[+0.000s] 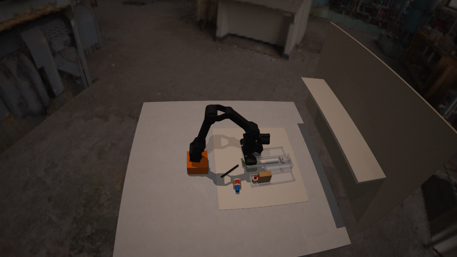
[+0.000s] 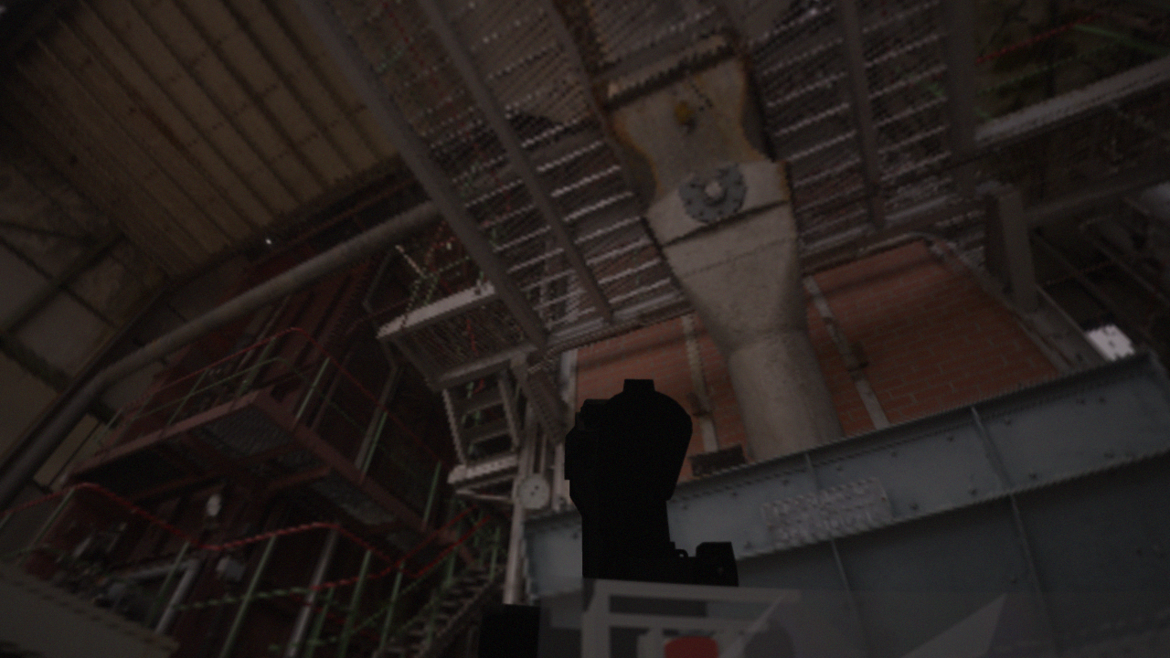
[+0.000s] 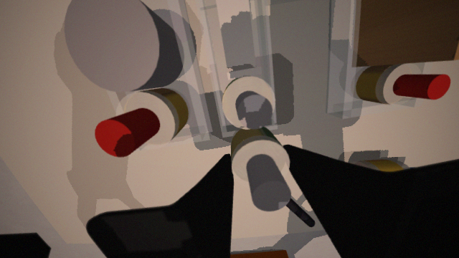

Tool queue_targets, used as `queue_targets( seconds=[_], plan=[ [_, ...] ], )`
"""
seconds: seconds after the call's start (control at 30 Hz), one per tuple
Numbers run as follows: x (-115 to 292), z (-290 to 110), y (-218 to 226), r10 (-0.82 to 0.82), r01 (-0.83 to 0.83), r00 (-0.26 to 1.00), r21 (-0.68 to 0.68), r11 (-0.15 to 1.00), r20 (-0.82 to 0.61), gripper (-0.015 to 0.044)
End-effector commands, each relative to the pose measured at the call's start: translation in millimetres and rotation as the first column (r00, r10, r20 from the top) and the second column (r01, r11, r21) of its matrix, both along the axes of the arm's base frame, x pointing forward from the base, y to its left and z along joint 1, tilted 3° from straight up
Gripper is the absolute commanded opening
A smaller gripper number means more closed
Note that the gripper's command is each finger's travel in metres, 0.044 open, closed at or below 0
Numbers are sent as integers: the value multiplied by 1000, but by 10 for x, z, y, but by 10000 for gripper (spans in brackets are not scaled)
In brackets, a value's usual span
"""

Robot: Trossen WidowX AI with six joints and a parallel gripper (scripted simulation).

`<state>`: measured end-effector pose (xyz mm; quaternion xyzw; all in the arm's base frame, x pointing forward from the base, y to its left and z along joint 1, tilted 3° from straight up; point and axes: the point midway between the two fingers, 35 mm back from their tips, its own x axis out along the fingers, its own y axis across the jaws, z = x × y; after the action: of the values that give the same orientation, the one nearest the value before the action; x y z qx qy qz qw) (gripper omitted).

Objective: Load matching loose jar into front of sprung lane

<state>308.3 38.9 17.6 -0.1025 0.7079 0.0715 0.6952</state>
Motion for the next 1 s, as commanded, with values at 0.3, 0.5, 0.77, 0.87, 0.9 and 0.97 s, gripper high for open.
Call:
queue_targets(
  seconds=[0.3, 0.5, 0.77, 0.87, 0.9, 0.97],
  plan=[
    [131, -23, 32, -5, 5, 1000, 5, 1000, 14, 0],
    [159, -26, 39, -5, 5, 1000, 5, 1000, 14, 0],
    [197, -31, 48, -5, 5, 1000, 5, 1000, 14, 0],
    [212, -33, 52, -5, 5, 1000, 5, 1000, 15, 0],
    [216, -33, 53, -5, 5, 1000, 5, 1000, 15, 0],
    [226, -35, 55, -5, 5, 1000, 5, 1000, 15, 0]
  ],
)
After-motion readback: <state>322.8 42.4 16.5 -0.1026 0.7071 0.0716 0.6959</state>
